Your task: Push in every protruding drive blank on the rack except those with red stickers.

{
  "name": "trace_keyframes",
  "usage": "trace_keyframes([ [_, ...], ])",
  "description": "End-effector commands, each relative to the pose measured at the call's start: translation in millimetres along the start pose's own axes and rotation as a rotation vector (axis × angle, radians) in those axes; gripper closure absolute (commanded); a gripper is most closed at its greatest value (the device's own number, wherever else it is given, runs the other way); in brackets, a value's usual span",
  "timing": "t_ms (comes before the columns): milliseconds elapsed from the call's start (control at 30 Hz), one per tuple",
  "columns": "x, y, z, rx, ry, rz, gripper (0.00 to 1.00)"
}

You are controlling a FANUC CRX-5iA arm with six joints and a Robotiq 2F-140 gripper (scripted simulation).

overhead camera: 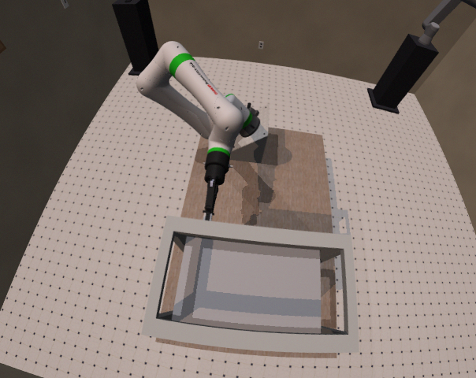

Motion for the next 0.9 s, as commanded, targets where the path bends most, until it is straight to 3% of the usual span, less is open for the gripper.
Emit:
trace_keyframes([
  [0,-0.2,0.1,-0.2,0.000,0.000,0.000,1.00],
  [233,-0.2,-8.2,-0.2,0.000,0.000,0.000,1.00],
  [533,-0.1,-57.7,-0.2,0.000,0.000,0.000,1.00],
  [867,-0.1,-81.9,-0.2,0.000,0.000,0.000,1.00],
])
Point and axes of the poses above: the point where the finger pads meet when closed, its own y axis out along the fingers, its own x axis across the jaws, z = x × y, the point moved 7 cm from there along -y, back along the fingers, and after that the axes turned 15 degrees about y, right-handed, at the moved point
